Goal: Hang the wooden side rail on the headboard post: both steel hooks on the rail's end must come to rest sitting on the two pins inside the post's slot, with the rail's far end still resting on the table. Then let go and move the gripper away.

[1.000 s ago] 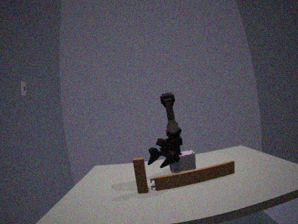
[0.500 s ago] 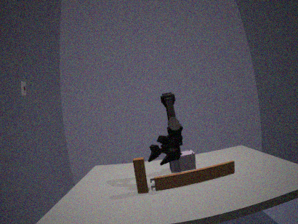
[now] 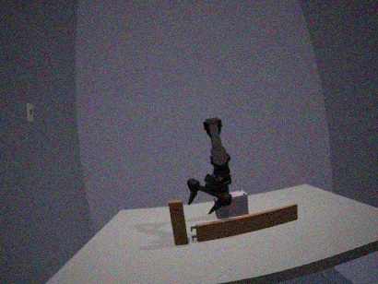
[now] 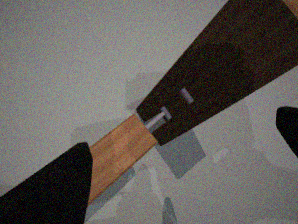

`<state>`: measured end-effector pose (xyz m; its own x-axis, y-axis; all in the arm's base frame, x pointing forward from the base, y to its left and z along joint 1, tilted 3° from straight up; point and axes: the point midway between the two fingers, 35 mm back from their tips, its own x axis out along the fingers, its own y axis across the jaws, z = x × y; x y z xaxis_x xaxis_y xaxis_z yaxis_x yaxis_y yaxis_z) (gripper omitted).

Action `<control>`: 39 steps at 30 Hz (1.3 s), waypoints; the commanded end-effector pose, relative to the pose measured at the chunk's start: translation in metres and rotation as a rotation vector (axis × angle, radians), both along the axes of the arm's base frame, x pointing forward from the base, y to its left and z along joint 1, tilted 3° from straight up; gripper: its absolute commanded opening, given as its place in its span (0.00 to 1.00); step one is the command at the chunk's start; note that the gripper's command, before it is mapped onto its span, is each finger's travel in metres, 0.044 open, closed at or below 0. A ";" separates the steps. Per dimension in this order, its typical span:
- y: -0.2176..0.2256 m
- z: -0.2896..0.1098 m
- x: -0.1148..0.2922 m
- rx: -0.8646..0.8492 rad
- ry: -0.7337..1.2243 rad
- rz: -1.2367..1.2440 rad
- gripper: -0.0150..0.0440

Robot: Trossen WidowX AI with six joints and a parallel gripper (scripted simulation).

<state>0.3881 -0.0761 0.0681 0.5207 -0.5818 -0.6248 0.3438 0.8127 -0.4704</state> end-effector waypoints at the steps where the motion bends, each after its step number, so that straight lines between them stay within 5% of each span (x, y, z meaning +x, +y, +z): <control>1: 0.005 -0.007 0.011 -0.061 0.238 0.203 1.00; 12: 0.022 -0.005 0.026 -0.183 0.822 0.958 1.00; 22: 0.041 0.015 0.019 -0.220 1.059 1.740 1.00; 32: 0.042 0.017 0.018 -0.222 1.061 1.794 1.00; 39: 0.040 -0.018 0.019 -0.222 1.062 1.794 1.00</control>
